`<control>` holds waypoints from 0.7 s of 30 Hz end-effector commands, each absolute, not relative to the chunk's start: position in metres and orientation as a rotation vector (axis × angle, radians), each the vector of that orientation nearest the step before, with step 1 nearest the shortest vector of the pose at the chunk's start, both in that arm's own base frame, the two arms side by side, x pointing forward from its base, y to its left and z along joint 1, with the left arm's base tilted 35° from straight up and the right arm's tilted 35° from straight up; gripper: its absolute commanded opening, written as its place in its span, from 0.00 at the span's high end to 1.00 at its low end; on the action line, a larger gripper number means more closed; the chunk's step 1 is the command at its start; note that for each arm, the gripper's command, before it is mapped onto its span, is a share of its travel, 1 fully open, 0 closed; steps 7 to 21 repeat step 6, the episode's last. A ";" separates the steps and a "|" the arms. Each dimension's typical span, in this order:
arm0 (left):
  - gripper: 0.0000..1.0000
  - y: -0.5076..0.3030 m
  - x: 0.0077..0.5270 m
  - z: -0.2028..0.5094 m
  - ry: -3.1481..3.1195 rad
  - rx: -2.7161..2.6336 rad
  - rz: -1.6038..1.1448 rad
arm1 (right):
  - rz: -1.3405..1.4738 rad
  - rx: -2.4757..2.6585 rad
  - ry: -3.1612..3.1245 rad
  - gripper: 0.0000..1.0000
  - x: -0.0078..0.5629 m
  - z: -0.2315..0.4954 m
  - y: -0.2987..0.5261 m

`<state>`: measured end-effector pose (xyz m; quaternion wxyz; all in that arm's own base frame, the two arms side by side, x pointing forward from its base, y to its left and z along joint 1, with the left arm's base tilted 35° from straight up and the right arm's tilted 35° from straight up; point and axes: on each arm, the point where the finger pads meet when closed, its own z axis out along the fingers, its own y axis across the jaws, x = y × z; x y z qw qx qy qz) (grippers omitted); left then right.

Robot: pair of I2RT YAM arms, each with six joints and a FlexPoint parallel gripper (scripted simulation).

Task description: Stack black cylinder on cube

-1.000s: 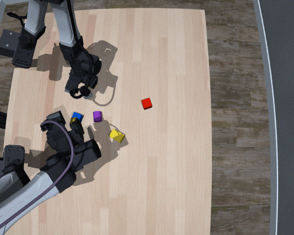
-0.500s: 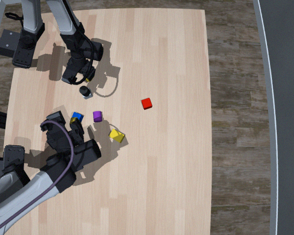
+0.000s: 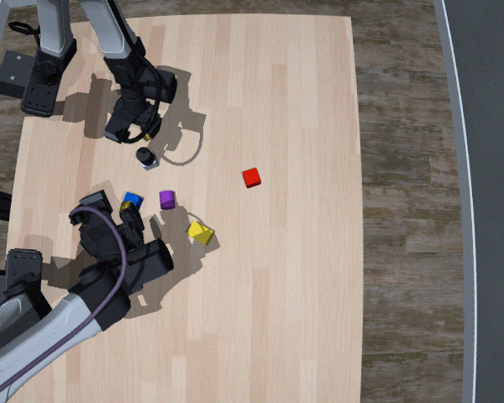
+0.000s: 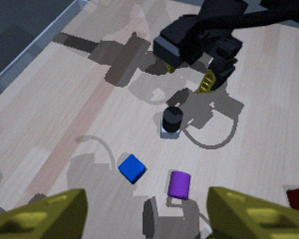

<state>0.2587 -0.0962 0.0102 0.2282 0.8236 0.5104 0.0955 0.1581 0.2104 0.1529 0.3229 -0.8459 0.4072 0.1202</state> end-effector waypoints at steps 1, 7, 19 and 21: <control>0.32 -0.099 0.268 0.026 1.371 2.236 0.296 | 0.283 -2.196 1.044 0.39 0.161 0.167 0.210; 0.32 -0.099 0.268 0.026 1.371 2.236 0.296 | 0.283 -2.196 1.044 0.39 0.161 0.167 0.210; 0.32 -0.099 0.268 0.026 1.371 2.236 0.296 | 0.283 -2.196 1.044 0.39 0.161 0.167 0.210; 0.32 -0.099 0.268 0.026 1.371 2.236 0.296 | 0.283 -2.196 1.044 0.39 0.161 0.167 0.210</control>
